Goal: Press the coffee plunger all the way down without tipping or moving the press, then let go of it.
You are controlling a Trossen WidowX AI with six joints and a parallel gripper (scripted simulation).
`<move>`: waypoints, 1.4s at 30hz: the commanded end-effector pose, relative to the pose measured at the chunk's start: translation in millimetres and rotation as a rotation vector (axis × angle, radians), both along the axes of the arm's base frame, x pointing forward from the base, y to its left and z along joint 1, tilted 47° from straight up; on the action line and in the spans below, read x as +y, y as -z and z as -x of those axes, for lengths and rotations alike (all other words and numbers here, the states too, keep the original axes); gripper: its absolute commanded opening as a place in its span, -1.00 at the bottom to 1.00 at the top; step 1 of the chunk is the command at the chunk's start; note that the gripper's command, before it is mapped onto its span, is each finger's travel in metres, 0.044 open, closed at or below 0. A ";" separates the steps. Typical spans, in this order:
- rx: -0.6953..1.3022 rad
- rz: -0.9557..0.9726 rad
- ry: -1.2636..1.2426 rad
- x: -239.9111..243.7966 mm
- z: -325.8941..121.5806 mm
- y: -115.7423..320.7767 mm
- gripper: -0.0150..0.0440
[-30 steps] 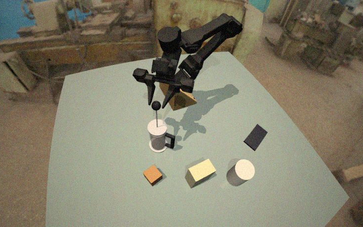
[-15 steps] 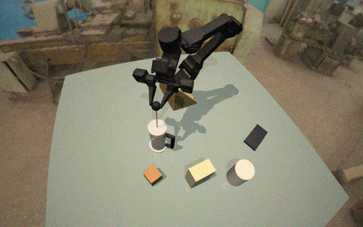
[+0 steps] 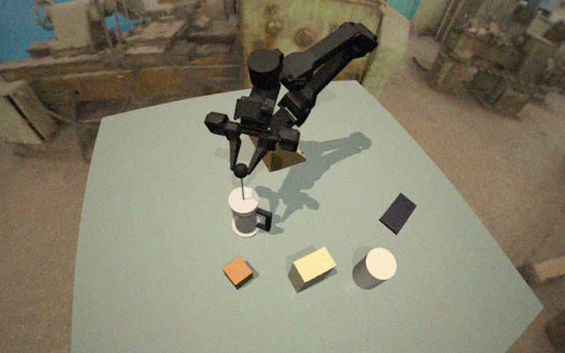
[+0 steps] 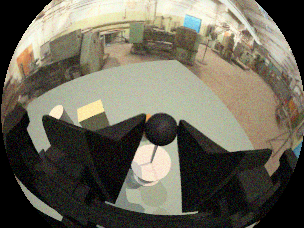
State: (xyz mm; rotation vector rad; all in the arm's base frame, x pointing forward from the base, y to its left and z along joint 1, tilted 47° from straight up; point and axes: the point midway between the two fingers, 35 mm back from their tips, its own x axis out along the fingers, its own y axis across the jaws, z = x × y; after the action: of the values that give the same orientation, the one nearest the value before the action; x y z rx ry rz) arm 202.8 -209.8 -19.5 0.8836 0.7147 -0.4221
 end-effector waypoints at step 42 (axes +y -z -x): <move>0.027 -0.046 -0.006 50.1 -14.0 66.5 -0.09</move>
State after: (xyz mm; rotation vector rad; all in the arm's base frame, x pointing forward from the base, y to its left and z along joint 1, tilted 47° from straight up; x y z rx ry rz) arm 221.3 -178.6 -72.3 0.8674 0.6976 -0.4312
